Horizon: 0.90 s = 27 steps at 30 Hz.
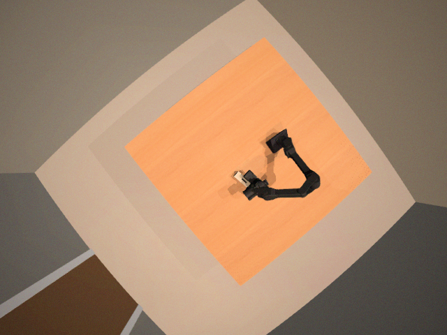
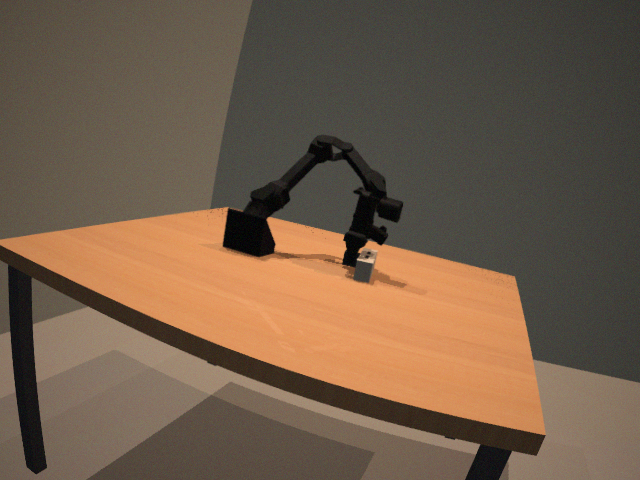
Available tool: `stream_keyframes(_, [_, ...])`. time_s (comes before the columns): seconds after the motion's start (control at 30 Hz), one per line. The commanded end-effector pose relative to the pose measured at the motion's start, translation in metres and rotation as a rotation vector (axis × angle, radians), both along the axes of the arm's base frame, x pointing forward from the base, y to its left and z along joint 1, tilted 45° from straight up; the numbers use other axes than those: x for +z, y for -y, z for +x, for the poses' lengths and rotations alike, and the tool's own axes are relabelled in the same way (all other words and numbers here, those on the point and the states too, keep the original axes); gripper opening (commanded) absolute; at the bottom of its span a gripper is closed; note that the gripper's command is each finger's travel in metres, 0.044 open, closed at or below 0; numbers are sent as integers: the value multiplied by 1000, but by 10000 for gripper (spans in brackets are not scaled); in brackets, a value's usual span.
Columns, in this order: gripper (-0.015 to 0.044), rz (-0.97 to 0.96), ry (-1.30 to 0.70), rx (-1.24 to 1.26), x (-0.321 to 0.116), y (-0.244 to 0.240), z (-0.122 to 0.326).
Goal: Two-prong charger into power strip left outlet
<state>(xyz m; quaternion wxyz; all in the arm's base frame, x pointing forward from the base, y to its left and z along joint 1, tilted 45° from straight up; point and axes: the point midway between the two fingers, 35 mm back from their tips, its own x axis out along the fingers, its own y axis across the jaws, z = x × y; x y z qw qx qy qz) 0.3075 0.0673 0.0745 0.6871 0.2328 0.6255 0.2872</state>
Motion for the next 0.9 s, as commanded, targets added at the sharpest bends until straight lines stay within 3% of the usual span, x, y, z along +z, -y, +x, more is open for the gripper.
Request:
stream_keyframes(0.0, [0, 2, 24, 0, 1, -1, 5])
stream_keyframes(0.87, [0, -1, 6, 0, 1, 0, 0])
